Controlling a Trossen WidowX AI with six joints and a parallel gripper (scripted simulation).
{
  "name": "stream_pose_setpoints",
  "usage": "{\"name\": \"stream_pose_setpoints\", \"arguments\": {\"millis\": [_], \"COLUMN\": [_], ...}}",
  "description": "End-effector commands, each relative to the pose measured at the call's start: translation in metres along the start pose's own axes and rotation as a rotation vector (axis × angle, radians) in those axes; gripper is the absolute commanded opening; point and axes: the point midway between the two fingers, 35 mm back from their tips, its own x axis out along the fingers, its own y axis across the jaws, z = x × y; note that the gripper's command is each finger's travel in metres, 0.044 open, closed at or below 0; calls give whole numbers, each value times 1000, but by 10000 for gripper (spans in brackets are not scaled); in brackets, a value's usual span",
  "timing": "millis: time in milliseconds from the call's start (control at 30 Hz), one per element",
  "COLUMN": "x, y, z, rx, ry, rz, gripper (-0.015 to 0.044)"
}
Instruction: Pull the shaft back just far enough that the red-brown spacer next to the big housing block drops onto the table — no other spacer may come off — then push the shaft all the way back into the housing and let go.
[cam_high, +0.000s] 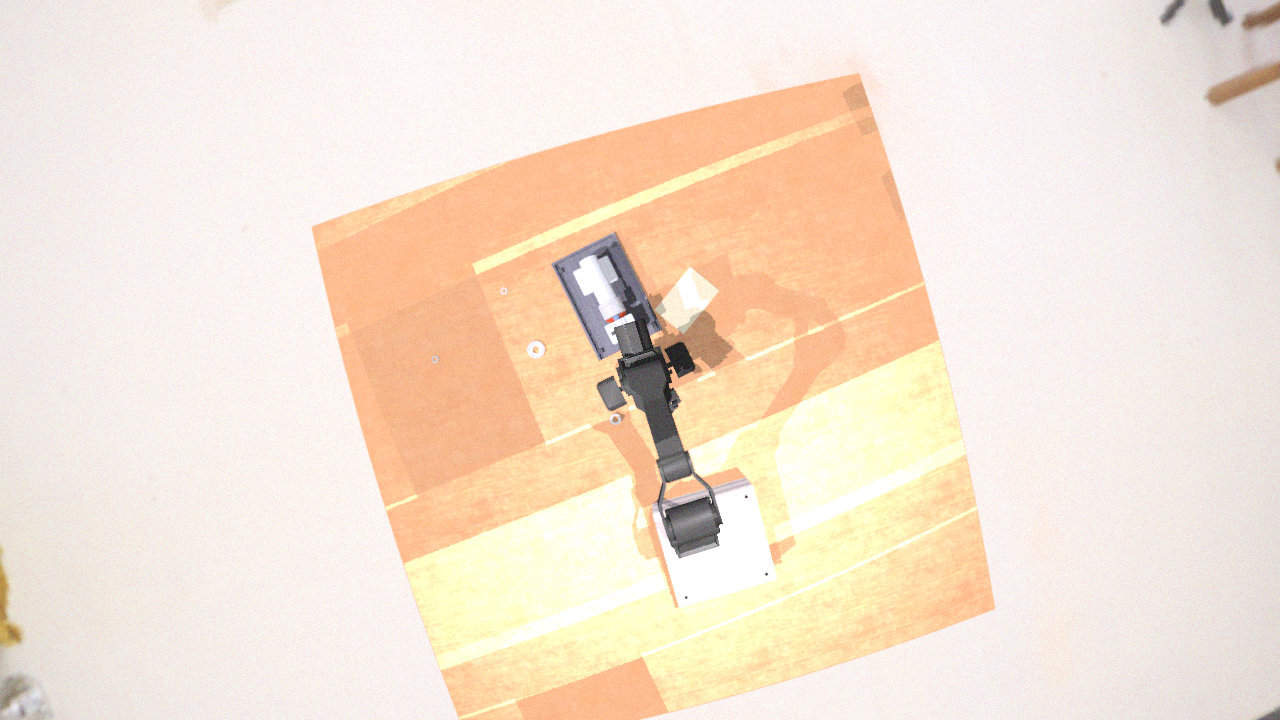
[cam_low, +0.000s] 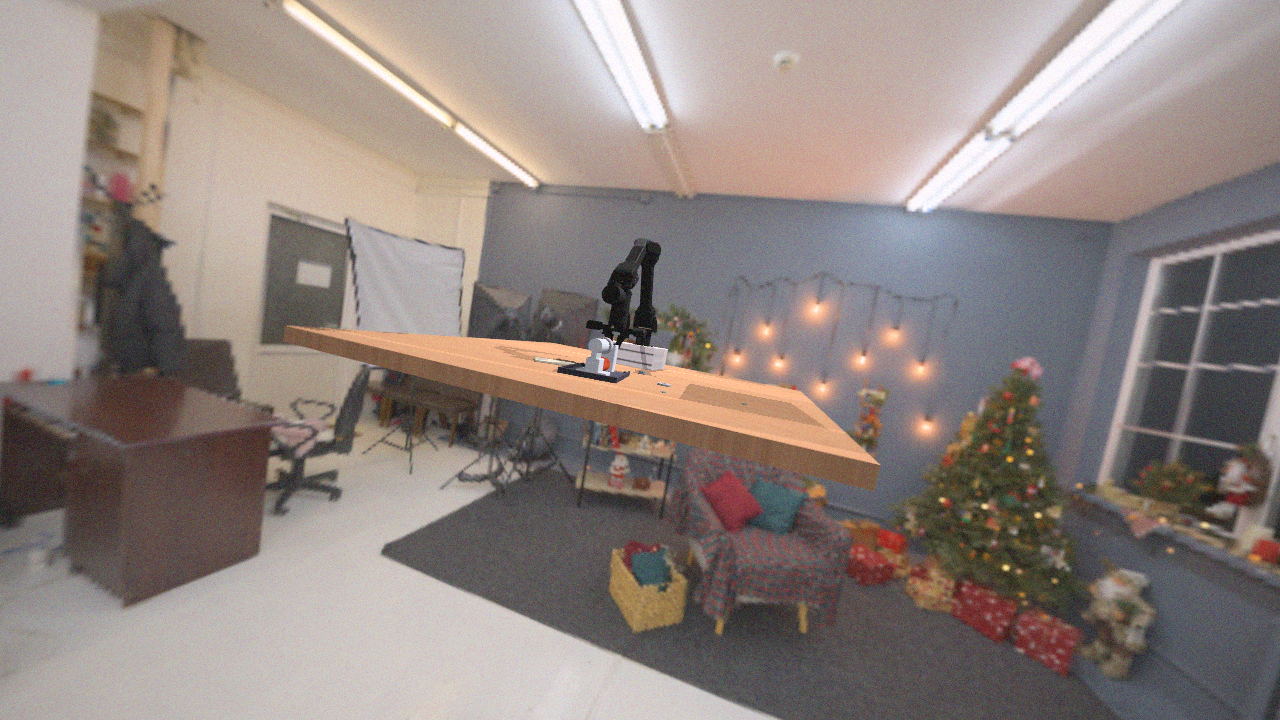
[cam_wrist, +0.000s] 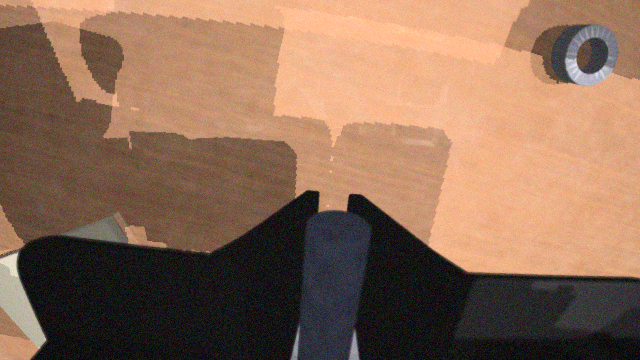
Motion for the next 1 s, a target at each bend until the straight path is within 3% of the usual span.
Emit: {"name": "stream_pose_setpoints", "arguments": {"millis": [0,967], "x": [-2,-2], "y": [0,0], "z": [-5,-13], "rx": [0,0], "ry": [11,12], "rz": [0,0], "gripper": [0,0]}}
